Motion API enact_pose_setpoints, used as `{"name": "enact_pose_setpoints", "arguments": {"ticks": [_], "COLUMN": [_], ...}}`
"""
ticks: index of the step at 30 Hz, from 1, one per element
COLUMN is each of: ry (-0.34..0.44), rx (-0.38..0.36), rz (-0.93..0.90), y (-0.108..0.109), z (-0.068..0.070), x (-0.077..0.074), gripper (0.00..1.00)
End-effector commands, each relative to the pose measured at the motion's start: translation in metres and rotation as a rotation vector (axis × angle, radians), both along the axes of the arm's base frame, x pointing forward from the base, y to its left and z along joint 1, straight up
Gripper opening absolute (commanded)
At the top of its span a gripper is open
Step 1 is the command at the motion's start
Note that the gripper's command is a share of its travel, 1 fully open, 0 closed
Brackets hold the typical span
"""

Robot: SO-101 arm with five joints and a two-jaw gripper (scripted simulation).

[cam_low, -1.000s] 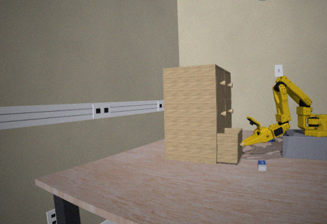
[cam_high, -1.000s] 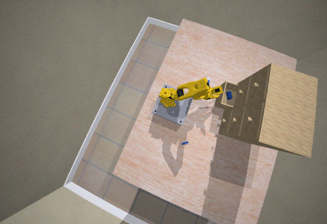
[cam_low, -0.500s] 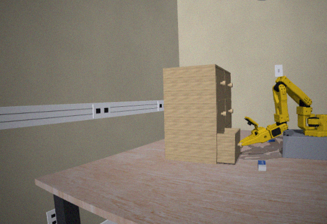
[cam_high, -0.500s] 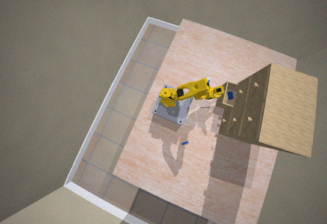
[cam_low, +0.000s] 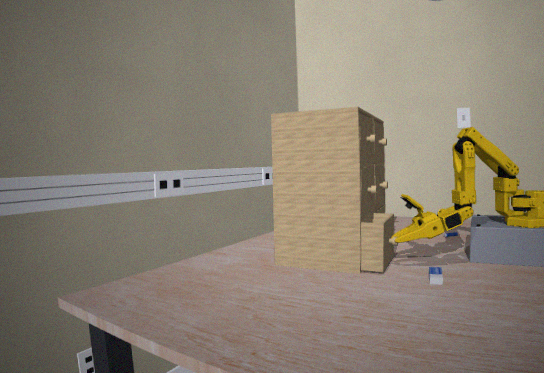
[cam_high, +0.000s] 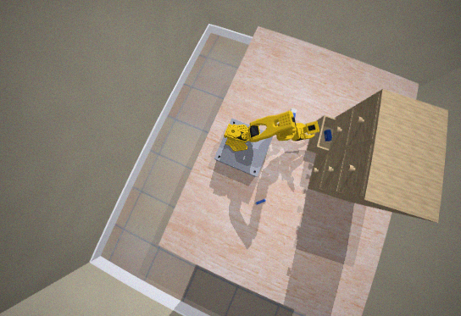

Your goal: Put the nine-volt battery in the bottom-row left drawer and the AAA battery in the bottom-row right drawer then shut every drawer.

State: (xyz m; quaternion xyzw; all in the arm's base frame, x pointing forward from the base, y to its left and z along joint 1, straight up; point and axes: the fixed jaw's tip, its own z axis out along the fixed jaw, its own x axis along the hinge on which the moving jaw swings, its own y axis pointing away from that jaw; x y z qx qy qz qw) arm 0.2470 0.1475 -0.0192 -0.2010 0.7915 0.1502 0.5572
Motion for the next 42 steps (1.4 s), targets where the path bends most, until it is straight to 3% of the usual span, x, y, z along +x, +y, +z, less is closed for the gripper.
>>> {"name": "enact_pose_setpoints", "arguments": {"ticks": [1, 42], "ry": [0.002, 0.003], "rx": [-0.014, -0.014], "rz": [-0.015, -0.054], "y": [-0.002, 0.0], "z": [-0.004, -0.004], "x": [0.008, 0.038], "gripper": [0.0, 0.0]}}
